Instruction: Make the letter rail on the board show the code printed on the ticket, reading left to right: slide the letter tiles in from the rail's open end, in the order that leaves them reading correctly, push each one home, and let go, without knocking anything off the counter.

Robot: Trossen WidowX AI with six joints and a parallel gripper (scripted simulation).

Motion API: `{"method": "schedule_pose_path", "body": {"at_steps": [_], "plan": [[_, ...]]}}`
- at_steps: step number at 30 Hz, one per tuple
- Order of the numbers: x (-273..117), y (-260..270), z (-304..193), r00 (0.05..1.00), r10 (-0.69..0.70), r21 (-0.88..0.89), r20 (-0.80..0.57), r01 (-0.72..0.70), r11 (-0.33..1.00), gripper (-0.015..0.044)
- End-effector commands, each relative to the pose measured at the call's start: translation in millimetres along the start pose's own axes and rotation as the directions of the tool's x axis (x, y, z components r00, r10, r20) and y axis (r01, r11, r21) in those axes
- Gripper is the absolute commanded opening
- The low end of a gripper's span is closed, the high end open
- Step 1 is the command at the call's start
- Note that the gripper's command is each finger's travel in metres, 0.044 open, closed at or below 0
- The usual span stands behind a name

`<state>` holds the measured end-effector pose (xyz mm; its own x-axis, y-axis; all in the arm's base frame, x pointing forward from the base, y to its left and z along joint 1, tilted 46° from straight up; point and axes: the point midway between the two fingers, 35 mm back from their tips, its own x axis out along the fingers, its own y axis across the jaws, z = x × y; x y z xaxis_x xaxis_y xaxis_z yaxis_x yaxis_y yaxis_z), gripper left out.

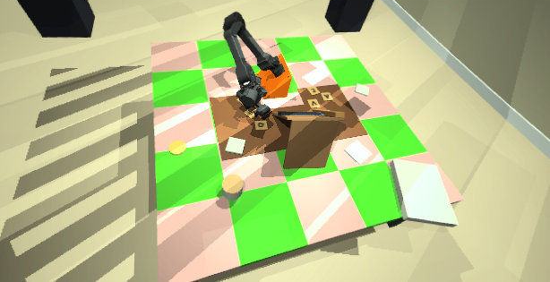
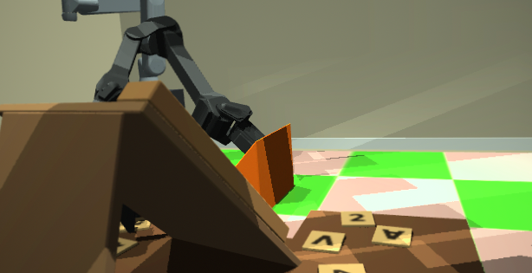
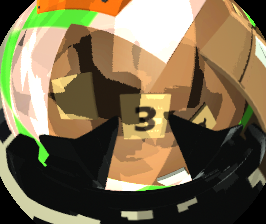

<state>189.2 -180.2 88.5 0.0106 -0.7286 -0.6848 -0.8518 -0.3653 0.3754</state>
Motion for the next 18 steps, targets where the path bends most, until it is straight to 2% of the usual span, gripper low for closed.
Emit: {"method": "schedule_pose_path", "body": {"at_steps": [1, 9, 18], "plan": [[0.4, -0.5, 0.6, 1.0, -0.002, -0.006, 0.002, 0.002, 1.0, 0.0287], [0.4, 0.0, 0.7, 1.0, -0.002, -0.006, 0.002, 0.002, 1.0, 0.0233], [-5.5, -0.3, 1.8, 1.0, -0.002, -0.006, 0.003, 0.002, 1.0, 0.0]]}}
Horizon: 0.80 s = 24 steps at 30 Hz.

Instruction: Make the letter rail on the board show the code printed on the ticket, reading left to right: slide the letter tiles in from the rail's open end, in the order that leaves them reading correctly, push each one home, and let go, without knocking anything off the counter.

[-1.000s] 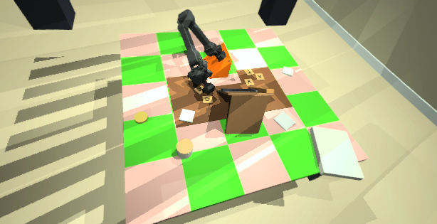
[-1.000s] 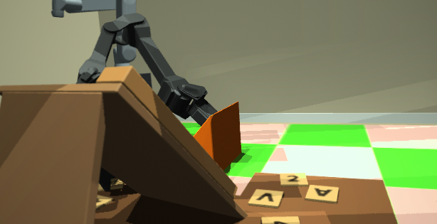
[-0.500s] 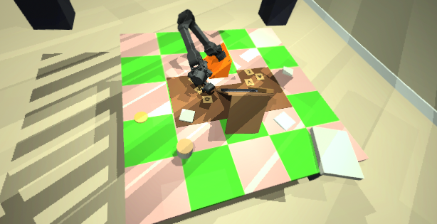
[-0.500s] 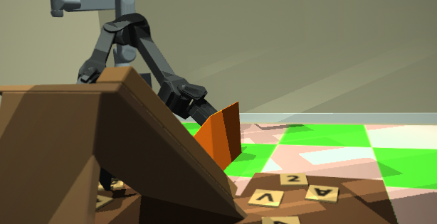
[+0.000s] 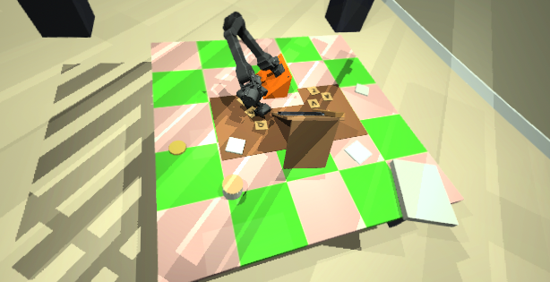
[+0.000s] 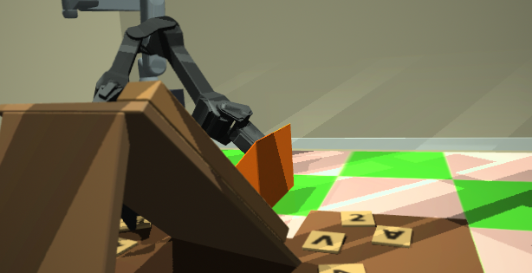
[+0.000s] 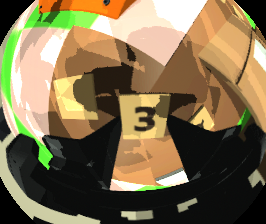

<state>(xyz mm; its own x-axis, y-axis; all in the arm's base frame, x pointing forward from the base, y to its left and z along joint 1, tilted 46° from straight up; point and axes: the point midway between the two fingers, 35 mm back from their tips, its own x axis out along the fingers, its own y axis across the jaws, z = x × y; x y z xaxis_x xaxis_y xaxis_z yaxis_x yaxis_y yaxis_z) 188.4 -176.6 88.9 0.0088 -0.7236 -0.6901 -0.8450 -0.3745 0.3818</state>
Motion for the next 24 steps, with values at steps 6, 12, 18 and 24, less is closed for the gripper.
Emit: {"method": "schedule_pose_path", "body": {"at_steps": [6, 12, 18, 24], "plan": [[-6, 0, 1, 1.0, 0.0, 0.007, -0.004, 0.0, 1.0, 0.0], [-9, -1, 2, 1.0, 0.0, 0.007, -0.004, 0.0, 1.0, 0.0], [-12, -1, 3, 1.0, 0.0, 0.007, -0.004, 0.0, 1.0, 0.0], [-15, -2, 3, 1.0, 0.0, 0.007, -0.004, 0.0, 1.0, 0.0]]}}
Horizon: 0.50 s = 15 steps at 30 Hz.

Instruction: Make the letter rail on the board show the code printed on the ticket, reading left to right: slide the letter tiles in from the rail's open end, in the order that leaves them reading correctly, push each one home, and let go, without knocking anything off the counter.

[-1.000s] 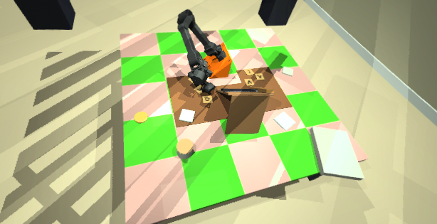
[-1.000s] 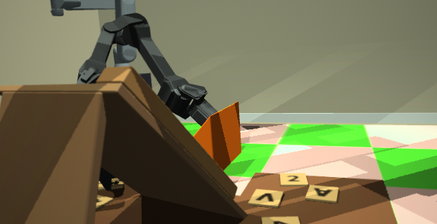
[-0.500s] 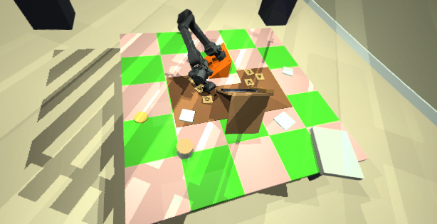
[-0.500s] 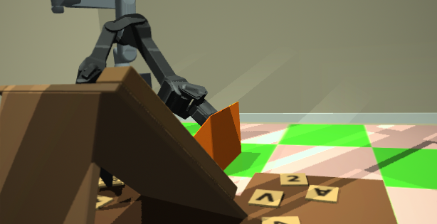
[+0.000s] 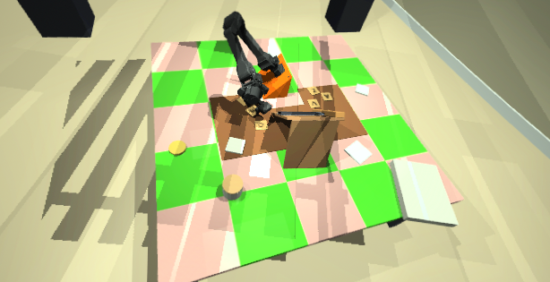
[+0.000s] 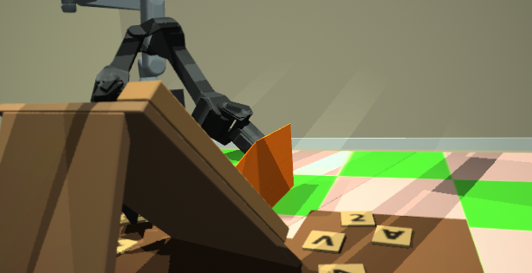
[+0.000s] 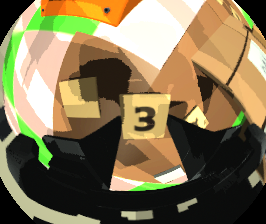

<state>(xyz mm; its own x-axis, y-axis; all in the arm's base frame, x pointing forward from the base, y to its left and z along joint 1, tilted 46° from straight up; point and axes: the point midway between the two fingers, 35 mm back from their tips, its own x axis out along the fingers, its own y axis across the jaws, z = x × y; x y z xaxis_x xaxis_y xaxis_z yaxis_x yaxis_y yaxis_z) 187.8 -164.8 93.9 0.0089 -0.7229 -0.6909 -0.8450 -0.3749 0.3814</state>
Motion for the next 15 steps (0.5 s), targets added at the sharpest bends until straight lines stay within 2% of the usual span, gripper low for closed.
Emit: {"method": "schedule_pose_path", "body": {"at_steps": [1, 15], "plan": [[-3.0, 0.2, -0.5, 1.0, 0.0, 0.007, -0.005, 0.0, 1.0, 0.0], [-9.9, -0.4, 1.1, 1.0, 0.0, 0.007, -0.004, 0.0, 1.0, 0.0]]}}
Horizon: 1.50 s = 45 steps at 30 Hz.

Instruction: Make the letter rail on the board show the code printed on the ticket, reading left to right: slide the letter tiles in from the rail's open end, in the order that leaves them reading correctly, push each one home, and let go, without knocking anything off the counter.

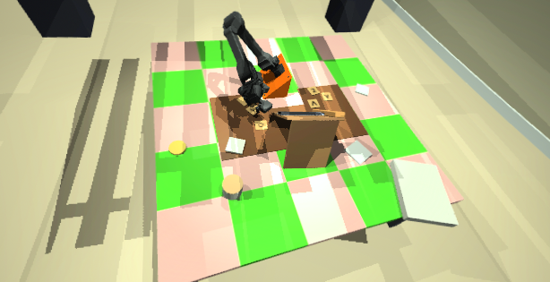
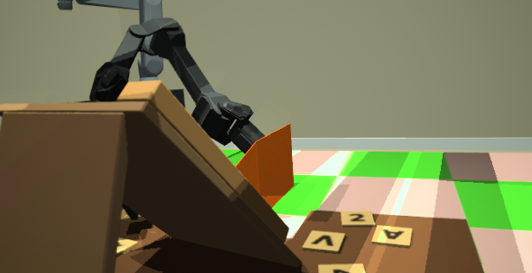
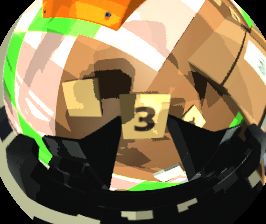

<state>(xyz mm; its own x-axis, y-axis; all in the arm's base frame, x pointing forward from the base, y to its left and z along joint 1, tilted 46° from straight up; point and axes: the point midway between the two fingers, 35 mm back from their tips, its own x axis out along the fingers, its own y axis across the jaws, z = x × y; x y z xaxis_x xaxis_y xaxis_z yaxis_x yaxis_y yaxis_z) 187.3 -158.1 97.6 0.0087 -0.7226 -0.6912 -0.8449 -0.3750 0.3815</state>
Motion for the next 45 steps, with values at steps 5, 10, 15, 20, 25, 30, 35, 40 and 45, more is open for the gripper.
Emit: {"method": "schedule_pose_path", "body": {"at_steps": [5, 10, 15, 20, 25, 30, 35, 40, 45], "plan": [[-5, 0, 0, 1.0, 0.0, 0.007, -0.004, 0.0, 1.0, 0.0], [-7, 0, 0, 1.0, 0.0, 0.007, -0.004, 0.0, 1.0, 0.0], [-7, -4, -2, 1.0, -0.022, 0.08, -0.017, 0.023, 0.997, 0.0], [-12, -12, -7, 0.996, -0.066, 0.238, -0.051, 0.077, 0.968, 0.0], [-17, -20, -12, 0.991, -0.109, 0.387, -0.083, 0.133, 0.913, 0.0], [-22, -27, -16, 0.982, -0.151, 0.523, -0.113, 0.188, 0.831, 0.0], [-28, -34, -21, 0.97, -0.194, 0.642, -0.146, 0.243, 0.727, 0.0], [-35, -41, -26, 0.955, -0.238, 0.744, -0.18, 0.29, 0.602, 0.0], [-43, -48, -31, 0.936, -0.28, 0.825, -0.213, 0.326, 0.462, 0.0]]}}
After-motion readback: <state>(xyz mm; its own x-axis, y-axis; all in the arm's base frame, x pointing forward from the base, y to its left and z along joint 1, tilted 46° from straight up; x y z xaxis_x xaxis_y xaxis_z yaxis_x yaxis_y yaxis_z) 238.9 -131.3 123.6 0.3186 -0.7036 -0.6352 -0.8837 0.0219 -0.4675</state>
